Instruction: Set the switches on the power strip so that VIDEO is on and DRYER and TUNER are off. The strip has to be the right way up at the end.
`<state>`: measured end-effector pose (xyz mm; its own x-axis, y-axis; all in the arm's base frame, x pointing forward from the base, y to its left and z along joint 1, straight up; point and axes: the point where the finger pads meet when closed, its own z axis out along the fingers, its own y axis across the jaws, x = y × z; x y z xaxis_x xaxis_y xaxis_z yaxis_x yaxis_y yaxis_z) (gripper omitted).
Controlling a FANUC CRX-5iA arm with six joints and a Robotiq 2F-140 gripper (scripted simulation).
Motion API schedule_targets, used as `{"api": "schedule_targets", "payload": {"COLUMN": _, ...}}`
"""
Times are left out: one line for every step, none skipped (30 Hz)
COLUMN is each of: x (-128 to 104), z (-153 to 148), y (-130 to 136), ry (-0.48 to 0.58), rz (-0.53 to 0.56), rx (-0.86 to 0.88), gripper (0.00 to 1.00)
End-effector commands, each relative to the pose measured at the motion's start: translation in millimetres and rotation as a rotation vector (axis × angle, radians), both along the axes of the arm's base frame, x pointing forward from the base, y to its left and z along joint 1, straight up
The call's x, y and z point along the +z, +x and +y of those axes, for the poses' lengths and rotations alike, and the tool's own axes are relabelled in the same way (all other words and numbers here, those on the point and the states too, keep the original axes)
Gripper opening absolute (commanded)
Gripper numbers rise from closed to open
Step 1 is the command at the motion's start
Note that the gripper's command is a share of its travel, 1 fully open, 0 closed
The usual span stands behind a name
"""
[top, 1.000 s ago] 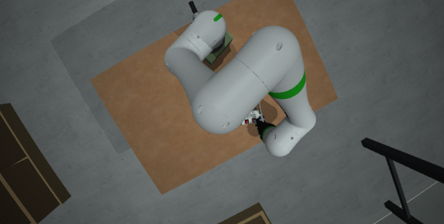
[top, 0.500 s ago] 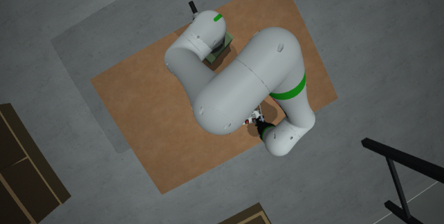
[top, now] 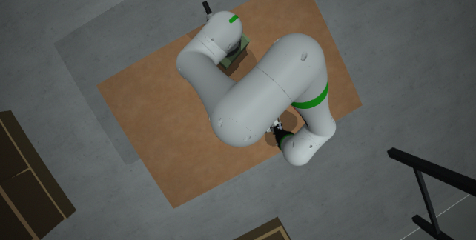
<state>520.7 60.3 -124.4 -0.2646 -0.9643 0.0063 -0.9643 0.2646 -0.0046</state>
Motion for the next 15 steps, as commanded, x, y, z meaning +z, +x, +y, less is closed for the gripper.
{"api": "schedule_targets", "payload": {"x": -4, "z": 0, "y": 0, "ry": 0.000, "rz": 0.000, "rx": 0.000, "gripper": 0.00}}
{"api": "schedule_targets", "payload": {"x": -6, "z": 0, "y": 1, "ry": 0.000, "rz": 0.000, "rx": 0.000, "gripper": 0.00}}
{"api": "schedule_targets", "payload": {"x": -7, "z": 0, "y": 1, "ry": 0.000, "rz": 0.000, "rx": 0.000, "gripper": 0.00}}
{"api": "schedule_targets", "payload": {"x": -8, "z": 0, "y": 1, "ry": 0.000, "rz": 0.000, "rx": 0.000, "gripper": 0.00}}
{"api": "schedule_targets", "payload": {"x": -9, "z": 0, "y": 1, "ry": 0.000, "rz": 0.000, "rx": 0.000, "gripper": 0.00}}
{"api": "schedule_targets", "payload": {"x": -11, "z": 0, "y": 1, "ry": 0.000, "rz": 0.000, "rx": 0.000, "gripper": 0.00}}
{"api": "schedule_targets", "payload": {"x": -12, "z": 0, "y": 1, "ry": 0.000, "rz": 0.000, "rx": 0.000, "gripper": 0.00}}
{"api": "schedule_targets", "payload": {"x": -13, "z": 0, "y": 1, "ry": 0.000, "rz": 0.000, "rx": 0.000, "gripper": 0.00}}
{"api": "schedule_targets", "payload": {"x": -14, "z": 0, "y": 1, "ry": 0.000, "rz": 0.000, "rx": 0.000, "gripper": 0.00}}
{"api": "schedule_targets", "payload": {"x": -15, "z": 0, "y": 1, "ry": 0.000, "rz": 0.000, "rx": 0.000, "gripper": 0.00}}
{"api": "schedule_targets", "payload": {"x": -16, "z": 0, "y": 1, "ry": 0.000, "rz": 0.000, "rx": 0.000, "gripper": 0.00}}
{"api": "schedule_targets", "payload": {"x": -16, "z": 0, "y": 1, "ry": 0.000, "rz": 0.000, "rx": 0.000, "gripper": 0.00}}
{"api": "schedule_targets", "payload": {"x": -16, "z": 0, "y": 1, "ry": 0.000, "rz": 0.000, "rx": 0.000, "gripper": 0.00}}
{"api": "schedule_targets", "payload": {"x": -17, "z": 0, "y": 1, "ry": 0.000, "rz": 0.000, "rx": 0.000, "gripper": 0.00}}
{"api": "schedule_targets", "payload": {"x": -18, "z": 0, "y": 1, "ry": 0.000, "rz": 0.000, "rx": 0.000, "gripper": 0.00}}
